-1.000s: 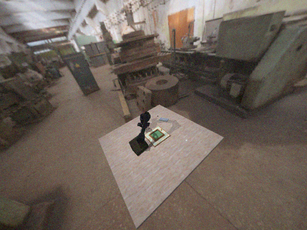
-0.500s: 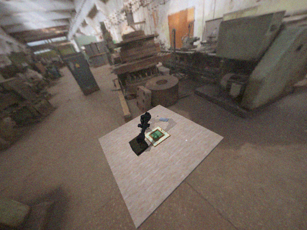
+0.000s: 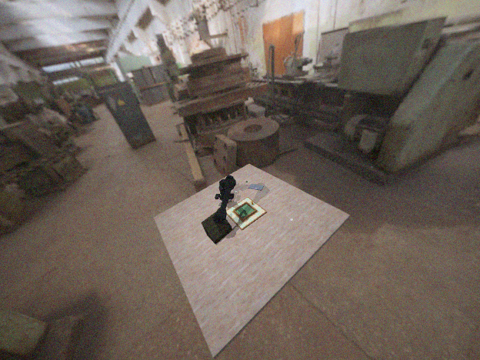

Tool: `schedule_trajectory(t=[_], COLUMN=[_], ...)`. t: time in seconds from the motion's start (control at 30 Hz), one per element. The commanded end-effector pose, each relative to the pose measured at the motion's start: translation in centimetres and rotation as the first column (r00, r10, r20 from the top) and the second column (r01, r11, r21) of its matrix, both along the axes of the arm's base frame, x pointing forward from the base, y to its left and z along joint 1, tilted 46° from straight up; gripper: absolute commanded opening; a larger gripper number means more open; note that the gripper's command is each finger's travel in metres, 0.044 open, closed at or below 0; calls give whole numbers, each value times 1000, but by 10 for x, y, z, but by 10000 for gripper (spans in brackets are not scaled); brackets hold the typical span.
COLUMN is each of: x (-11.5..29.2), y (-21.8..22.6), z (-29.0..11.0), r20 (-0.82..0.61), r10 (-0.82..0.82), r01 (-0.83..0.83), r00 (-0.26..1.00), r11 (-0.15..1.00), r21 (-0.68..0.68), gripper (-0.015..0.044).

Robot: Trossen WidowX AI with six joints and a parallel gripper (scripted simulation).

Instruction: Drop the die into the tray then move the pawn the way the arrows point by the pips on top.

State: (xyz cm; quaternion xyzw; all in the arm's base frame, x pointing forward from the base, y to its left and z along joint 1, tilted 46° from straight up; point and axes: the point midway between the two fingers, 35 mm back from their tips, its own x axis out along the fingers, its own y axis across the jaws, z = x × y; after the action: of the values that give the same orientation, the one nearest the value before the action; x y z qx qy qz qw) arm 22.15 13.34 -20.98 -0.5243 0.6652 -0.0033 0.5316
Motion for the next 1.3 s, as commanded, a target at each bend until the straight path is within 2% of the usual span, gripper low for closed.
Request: schedule_trajectory(t=[0.0, 0.27, 0.53, 1.27], x=[1, -13, -15, 44], y=[28, 75, 78, -8], z=[23, 81, 87, 162], r20=[10, 8, 6, -278], r10=[2, 1, 4, 303], r01=[-2, -1, -4, -305], r00=[1000, 1000, 1000, 912], r11=[1000, 1000, 1000, 952], r21=[19, 19, 19, 37], gripper=[0, 0, 0, 0])
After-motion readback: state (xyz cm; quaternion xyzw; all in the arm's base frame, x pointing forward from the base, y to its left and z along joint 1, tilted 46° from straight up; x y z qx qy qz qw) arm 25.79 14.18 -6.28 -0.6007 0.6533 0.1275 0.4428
